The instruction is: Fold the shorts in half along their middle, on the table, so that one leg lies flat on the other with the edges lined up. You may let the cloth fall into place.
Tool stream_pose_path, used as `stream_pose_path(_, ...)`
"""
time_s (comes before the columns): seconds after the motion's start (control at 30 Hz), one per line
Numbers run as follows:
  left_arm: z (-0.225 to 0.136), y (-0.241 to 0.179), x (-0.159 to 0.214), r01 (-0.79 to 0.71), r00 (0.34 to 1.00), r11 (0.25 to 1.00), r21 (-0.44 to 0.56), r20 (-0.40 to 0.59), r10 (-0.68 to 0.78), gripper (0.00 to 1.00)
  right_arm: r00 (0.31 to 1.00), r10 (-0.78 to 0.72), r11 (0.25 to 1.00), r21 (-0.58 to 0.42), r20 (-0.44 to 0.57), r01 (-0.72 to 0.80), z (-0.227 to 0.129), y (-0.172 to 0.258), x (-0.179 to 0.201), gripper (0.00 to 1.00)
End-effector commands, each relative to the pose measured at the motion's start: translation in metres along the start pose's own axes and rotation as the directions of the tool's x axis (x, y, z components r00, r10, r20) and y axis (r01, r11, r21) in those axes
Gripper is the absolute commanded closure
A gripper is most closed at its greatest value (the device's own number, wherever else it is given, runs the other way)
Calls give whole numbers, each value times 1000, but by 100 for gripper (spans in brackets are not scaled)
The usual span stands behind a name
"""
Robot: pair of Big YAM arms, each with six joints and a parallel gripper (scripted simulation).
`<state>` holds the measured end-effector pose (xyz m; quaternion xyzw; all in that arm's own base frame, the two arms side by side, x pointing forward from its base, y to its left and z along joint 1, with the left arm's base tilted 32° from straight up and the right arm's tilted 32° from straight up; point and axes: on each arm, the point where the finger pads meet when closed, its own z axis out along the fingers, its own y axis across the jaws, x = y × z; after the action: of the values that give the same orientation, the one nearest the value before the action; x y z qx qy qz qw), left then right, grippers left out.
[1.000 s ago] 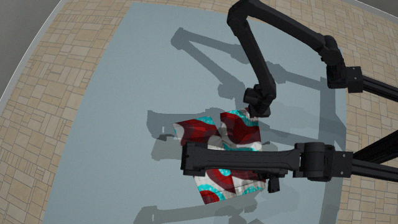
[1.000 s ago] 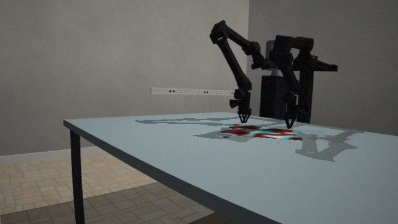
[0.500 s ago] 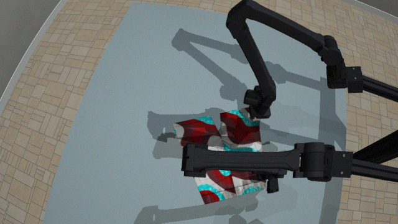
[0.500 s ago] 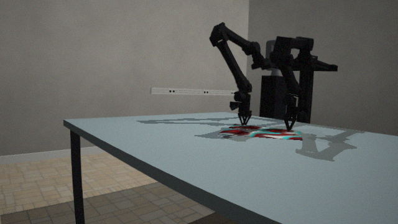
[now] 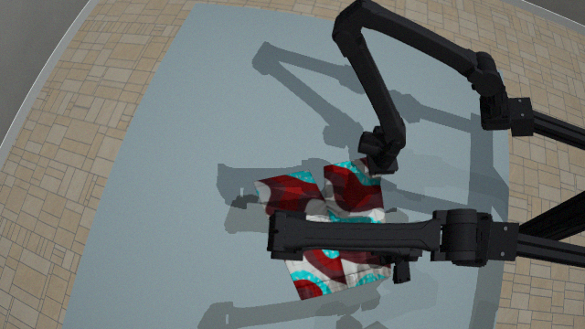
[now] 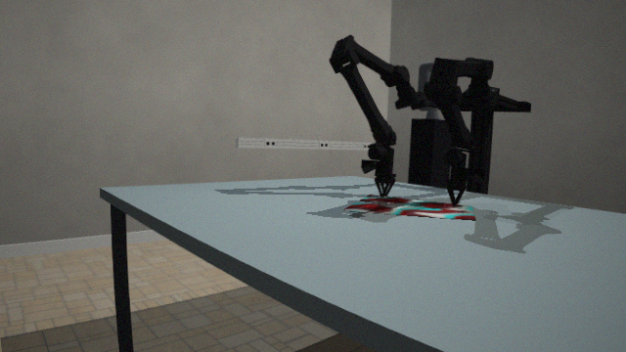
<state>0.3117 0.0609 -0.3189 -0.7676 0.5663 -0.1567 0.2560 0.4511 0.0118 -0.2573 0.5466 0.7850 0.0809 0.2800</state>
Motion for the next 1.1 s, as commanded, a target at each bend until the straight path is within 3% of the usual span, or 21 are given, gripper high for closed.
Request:
stream_pose_path(0.0, 0, -5, -1, -6, 1000, 1000, 6, 7, 6, 54, 1000, 2, 1000, -1, 6, -2, 6, 0, -3, 54)
stream_pose_path(0.13, 3, -31, -1, 0, 1000, 997, 81, 8, -1, 54, 1000, -10, 999, -52, 6, 10, 7, 18, 1, 54)
stream_pose_path(0.2, 3, -19, -3, -5, 1000, 1000, 26, 12, 4, 54, 1000, -14, 999, -38, -1, 14, 4, 22, 3, 54)
stream_pose_path(0.57, 3, -26, -1, 5, 1000, 999, 54, 8, -6, 54, 1000, 2, 999, -42, 10, -1, 7, 19, -5, 54)
stream_pose_path(0.6, 2, -23, 1, 2, 1000, 999, 45, 4, -2, 64, 1000, 2, 999, -42, 10, -1, 7, 19, -5, 64)
stream_pose_path(1.0, 3, -26, 0, 5, 1000, 999, 53, 2, -5, 64, 1000, -2, 1000, -25, 5, 2, 7, 14, -3, 64)
stream_pose_path(1.03, 4, -21, 4, -13, 1000, 996, 90, -3, 13, 64, 1000, 2, 997, -71, 15, -1, 9, 24, -6, 64)
stream_pose_path(1.07, 4, -15, 1, -9, 1000, 998, 59, 4, 8, 64, 1000, 2, 999, -52, 10, -1, 9, 19, -4, 64)
